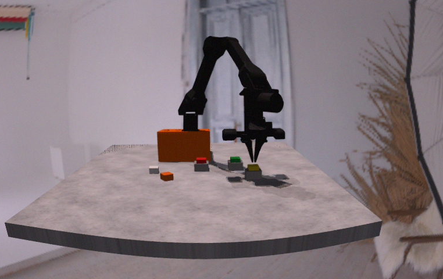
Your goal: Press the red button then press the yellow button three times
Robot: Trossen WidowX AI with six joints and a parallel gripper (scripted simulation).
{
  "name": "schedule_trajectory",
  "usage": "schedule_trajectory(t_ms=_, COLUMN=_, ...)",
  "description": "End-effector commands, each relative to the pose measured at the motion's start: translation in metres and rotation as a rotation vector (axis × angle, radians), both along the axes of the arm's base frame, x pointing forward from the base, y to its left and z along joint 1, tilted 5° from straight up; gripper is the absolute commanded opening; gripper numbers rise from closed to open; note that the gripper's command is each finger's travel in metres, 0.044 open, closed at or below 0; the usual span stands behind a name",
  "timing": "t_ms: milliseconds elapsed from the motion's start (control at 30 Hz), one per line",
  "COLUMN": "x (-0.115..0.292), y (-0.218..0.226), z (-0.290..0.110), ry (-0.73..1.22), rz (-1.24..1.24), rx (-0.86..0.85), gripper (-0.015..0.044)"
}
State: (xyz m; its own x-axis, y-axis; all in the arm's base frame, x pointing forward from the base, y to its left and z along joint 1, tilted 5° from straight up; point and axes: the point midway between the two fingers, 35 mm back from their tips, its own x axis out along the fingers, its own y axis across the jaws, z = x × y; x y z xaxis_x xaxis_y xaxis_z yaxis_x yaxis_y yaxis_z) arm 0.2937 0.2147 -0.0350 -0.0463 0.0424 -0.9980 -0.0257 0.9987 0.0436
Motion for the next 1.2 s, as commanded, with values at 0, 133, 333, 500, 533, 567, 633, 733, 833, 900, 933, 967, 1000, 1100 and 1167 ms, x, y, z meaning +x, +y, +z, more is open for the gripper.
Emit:
schedule_trajectory(t_ms=0, x=-0.003, y=-0.001, z=-0.007, ry=0.008, rz=-0.001, rx=-0.001, gripper=0.0020)
schedule_trajectory(t_ms=133, x=-0.003, y=-0.001, z=-0.014, ry=0.008, rz=-0.001, rx=-0.001, gripper=0.0020)
schedule_trajectory(t_ms=333, x=-0.004, y=0.000, z=-0.020, ry=0.008, rz=-0.001, rx=-0.001, gripper=0.0020)
schedule_trajectory(t_ms=500, x=-0.004, y=0.000, z=-0.020, ry=0.008, rz=-0.001, rx=-0.001, gripper=0.0020)
schedule_trajectory(t_ms=533, x=-0.004, y=0.000, z=-0.020, ry=0.008, rz=-0.001, rx=-0.001, gripper=0.0020)
schedule_trajectory(t_ms=567, x=-0.004, y=0.000, z=-0.020, ry=0.008, rz=-0.001, rx=-0.001, gripper=0.0020)
schedule_trajectory(t_ms=633, x=-0.004, y=0.000, z=-0.020, ry=0.008, rz=-0.001, rx=-0.001, gripper=0.0020)
schedule_trajectory(t_ms=733, x=-0.004, y=0.000, z=-0.020, ry=0.008, rz=-0.001, rx=-0.001, gripper=0.0020)
schedule_trajectory(t_ms=833, x=-0.004, y=0.000, z=-0.020, ry=0.008, rz=-0.001, rx=-0.001, gripper=0.0020)
schedule_trajectory(t_ms=900, x=-0.002, y=0.000, z=-0.016, ry=0.001, rz=0.003, rx=0.000, gripper=0.0020)
schedule_trajectory(t_ms=933, x=-0.001, y=0.000, z=-0.008, ry=0.003, rz=0.002, rx=-0.001, gripper=0.0020)
schedule_trajectory(t_ms=967, x=-0.001, y=-0.001, z=0.004, ry=0.005, rz=0.000, rx=-0.001, gripper=0.0020)
schedule_trajectory(t_ms=1000, x=-0.001, y=-0.002, z=0.012, ry=0.007, rz=-0.001, rx=-0.001, gripper=0.0020)
schedule_trajectory(t_ms=1100, x=-0.002, y=-0.002, z=0.015, ry=0.007, rz=-0.001, rx=-0.001, gripper=0.0020)
schedule_trajectory(t_ms=1167, x=-0.002, y=-0.002, z=0.015, ry=0.007, rz=-0.001, rx=-0.001, gripper=0.0020)
